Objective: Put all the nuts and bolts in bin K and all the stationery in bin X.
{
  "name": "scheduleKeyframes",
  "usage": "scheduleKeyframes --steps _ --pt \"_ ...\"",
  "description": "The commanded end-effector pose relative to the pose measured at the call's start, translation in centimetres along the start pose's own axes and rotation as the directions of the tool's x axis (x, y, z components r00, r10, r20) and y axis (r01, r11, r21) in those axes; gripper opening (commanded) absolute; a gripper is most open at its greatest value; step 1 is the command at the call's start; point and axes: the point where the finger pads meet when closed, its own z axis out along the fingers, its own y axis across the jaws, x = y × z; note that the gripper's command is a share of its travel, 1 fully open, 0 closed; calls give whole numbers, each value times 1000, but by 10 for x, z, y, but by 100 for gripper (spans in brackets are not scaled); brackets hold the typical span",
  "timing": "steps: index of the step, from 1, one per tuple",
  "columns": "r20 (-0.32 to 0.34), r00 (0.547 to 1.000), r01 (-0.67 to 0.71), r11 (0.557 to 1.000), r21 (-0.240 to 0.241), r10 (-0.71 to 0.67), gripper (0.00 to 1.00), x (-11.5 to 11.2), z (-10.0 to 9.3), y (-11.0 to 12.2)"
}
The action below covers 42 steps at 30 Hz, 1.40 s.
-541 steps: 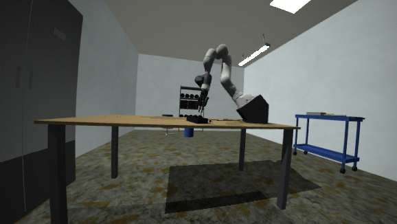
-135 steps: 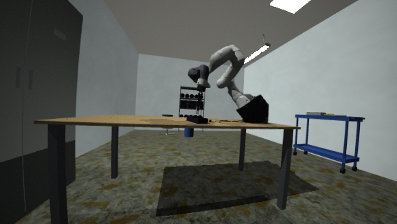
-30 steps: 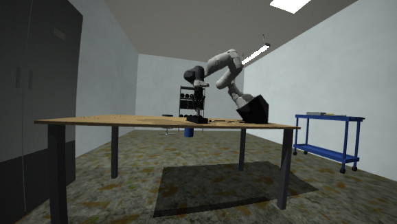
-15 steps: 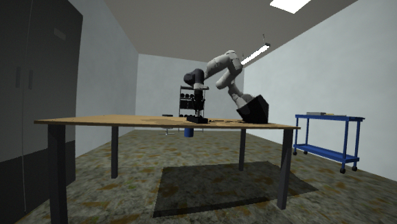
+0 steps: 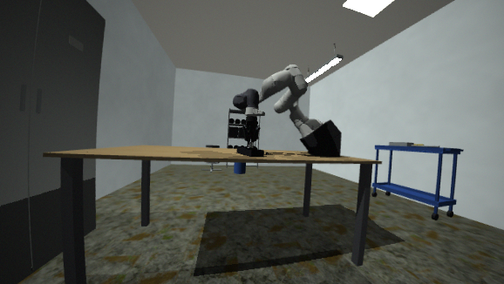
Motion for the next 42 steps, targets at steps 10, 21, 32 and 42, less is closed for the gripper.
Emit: scheduleKeyframes --steps 10,21,32,42 --pt "1 1000 7 1000 -3 -7 18 0 1 2" --pt "1 1000 7 1000 -3 -7 18 0 1 2" --pt "1 1000 7 1000 -3 -7 18 0 -8 2" --pt "1 1000 7 1000 -3 -7 18 0 -19 2"
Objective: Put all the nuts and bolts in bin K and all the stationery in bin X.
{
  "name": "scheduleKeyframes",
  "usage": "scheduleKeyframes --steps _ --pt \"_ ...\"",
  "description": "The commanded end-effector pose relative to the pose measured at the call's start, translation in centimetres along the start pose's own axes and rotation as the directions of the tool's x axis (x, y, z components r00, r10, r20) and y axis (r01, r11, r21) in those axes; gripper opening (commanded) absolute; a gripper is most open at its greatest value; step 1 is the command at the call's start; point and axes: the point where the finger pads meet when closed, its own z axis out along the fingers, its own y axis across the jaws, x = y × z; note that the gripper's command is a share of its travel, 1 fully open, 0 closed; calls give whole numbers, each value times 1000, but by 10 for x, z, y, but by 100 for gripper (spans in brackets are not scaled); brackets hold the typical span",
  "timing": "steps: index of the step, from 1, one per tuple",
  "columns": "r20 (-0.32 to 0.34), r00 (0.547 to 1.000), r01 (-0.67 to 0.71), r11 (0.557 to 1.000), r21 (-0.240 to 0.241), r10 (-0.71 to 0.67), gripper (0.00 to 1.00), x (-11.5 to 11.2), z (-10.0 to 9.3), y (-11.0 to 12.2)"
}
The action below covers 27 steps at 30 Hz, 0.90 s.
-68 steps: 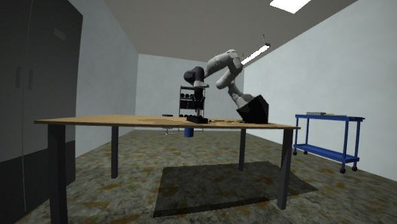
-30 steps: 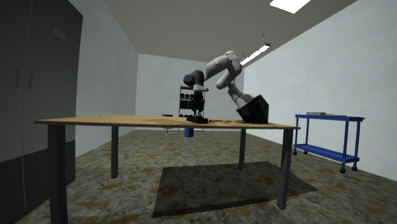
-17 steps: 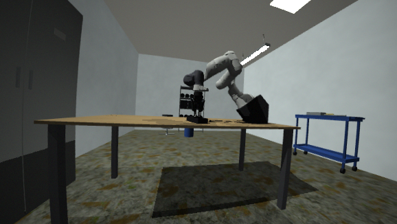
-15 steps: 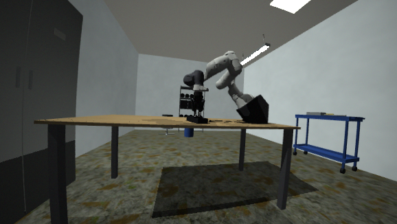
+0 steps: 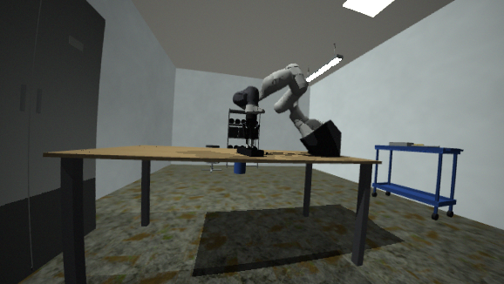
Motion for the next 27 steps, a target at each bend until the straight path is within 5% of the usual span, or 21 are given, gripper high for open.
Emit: scheduleKeyframes --steps 1,13,27 --pt "-2 1000 -6 1000 6 6 18 0 -4 -2" --pt "-2 1000 -6 1000 6 6 18 0 -34 -2" --pt "-2 1000 -6 1000 6 6 18 0 -34 -2"
